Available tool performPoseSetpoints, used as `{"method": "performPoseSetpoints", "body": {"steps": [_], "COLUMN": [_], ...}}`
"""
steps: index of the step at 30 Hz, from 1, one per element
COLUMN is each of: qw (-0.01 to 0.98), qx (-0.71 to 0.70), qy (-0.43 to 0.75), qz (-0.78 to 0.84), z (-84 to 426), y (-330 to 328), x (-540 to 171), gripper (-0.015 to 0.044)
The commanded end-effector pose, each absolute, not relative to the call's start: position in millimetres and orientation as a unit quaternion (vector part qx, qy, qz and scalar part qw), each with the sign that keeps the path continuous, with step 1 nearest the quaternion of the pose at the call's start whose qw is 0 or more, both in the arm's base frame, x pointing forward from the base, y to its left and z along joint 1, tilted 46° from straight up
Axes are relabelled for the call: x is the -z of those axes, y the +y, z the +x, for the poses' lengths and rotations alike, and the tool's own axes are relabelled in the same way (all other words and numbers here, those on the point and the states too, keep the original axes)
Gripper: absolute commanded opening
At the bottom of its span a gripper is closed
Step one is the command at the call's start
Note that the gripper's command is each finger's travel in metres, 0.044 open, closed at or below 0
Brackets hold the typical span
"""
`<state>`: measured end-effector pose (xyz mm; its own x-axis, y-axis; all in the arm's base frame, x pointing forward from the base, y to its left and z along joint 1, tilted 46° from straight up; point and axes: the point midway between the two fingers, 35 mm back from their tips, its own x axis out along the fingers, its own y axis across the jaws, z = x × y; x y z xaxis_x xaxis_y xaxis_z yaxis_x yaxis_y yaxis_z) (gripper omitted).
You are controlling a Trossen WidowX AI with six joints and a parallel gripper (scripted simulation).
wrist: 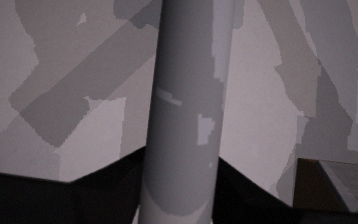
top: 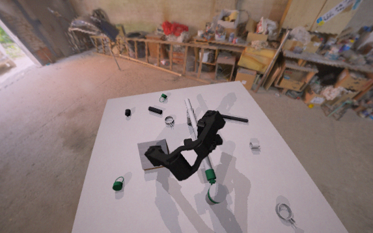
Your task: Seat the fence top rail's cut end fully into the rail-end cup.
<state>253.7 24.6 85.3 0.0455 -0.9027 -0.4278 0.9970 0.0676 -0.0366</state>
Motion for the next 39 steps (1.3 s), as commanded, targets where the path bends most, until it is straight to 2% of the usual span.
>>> {"method": "performPoseSetpoints", "body": {"steps": [1, 6, 16, 23, 39], "qw": [0.71, 0.71, 0.711, 0.721, 0.753], "qx": [0.669, 0.669, 0.668, 0.653, 0.592], "qy": [0.172, 0.172, 0.173, 0.183, 0.219], "qz": [0.137, 0.137, 0.137, 0.146, 0.187], "z": [254, 254, 254, 251, 239], "y": [25, 25, 26, 49, 106], "x": [-85, -85, -85, -85, -99], "gripper": [0.0, 0.0, 0.0263, 0.044, 0.044]}}
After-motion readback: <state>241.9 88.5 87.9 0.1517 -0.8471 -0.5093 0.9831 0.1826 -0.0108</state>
